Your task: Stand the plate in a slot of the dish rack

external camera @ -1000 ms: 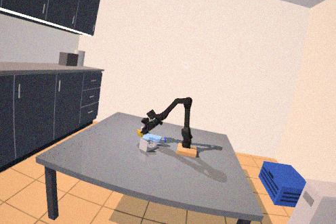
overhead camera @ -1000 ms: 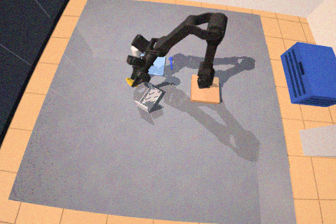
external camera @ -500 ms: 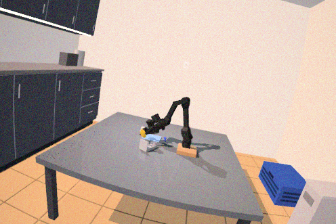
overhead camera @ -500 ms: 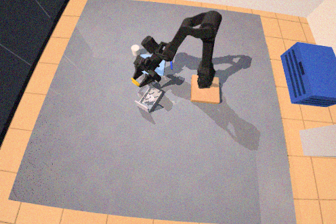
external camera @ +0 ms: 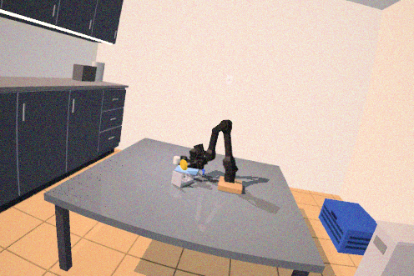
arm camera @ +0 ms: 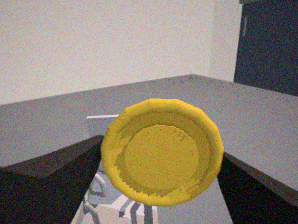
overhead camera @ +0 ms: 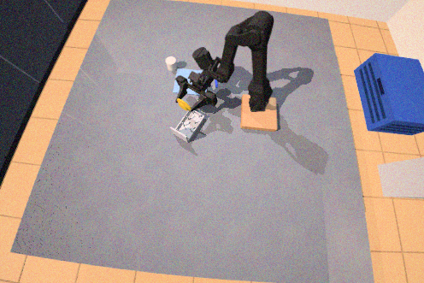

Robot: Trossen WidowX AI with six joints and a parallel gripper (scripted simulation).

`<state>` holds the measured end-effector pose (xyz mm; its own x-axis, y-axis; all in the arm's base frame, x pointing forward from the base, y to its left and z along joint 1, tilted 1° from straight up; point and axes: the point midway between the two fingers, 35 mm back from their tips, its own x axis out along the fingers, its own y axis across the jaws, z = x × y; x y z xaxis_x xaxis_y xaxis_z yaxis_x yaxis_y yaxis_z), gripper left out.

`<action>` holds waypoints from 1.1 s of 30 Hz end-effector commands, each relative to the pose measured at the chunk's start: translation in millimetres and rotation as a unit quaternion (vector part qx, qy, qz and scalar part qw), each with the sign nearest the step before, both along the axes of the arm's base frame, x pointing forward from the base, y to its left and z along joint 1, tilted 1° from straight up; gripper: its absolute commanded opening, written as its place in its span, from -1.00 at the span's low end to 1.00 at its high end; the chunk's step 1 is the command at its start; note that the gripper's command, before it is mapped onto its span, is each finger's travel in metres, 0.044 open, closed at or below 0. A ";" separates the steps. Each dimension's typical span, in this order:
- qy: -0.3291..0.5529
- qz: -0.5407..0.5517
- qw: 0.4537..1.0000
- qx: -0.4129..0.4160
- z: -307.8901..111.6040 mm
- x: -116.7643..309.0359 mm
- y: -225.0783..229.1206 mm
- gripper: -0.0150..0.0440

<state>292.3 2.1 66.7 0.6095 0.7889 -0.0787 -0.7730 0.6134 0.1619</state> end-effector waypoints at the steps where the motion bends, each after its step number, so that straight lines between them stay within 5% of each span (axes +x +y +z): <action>1: -0.050 0.019 0.999 -0.012 1.1 -17.6 4.2 -0.49; 33: -0.110 0.045 0.992 -0.046 -24.7 -30.2 22.3 -0.49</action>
